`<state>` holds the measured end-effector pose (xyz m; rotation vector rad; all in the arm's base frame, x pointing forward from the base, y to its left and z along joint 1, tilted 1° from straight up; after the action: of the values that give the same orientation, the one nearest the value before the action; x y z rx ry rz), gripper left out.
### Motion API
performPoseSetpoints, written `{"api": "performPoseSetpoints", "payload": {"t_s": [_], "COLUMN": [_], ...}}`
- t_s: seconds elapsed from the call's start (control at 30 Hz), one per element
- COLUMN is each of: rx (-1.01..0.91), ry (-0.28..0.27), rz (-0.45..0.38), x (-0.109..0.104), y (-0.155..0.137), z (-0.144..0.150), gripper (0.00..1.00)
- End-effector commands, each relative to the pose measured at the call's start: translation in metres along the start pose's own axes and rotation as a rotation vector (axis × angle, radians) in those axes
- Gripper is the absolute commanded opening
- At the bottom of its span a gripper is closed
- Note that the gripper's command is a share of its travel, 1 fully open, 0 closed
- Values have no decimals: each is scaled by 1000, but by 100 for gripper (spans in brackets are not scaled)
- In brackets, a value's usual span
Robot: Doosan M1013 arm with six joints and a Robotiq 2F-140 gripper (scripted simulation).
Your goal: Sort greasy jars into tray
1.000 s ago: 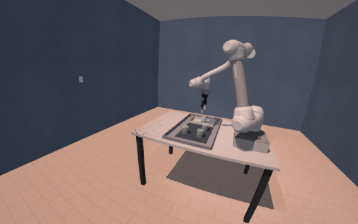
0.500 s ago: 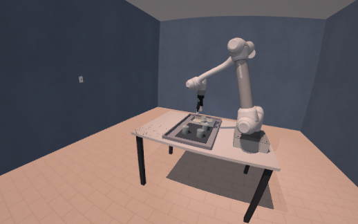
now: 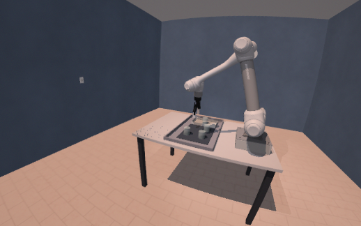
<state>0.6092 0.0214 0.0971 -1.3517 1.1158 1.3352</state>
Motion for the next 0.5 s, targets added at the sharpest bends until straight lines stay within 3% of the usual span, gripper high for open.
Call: {"api": "performPoseSetpoints", "payload": {"t_s": [0.0, 0.47], "rx": [1, 1], "ry": [1, 1], "rz": [0, 0], "x": [0, 0], "y": [-7, -31], "z": [27, 123], "gripper": [100, 100]}}
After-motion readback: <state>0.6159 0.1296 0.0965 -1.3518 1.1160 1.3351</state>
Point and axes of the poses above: the point where the finger pads meet when closed, its own x axis out along the fingers, its own z axis across the jaws, y = z × x, the point moved 2 cm from there along -x, back along the fingers, and after that the axes turned 1 degree about -x, right-handed, at the moved point
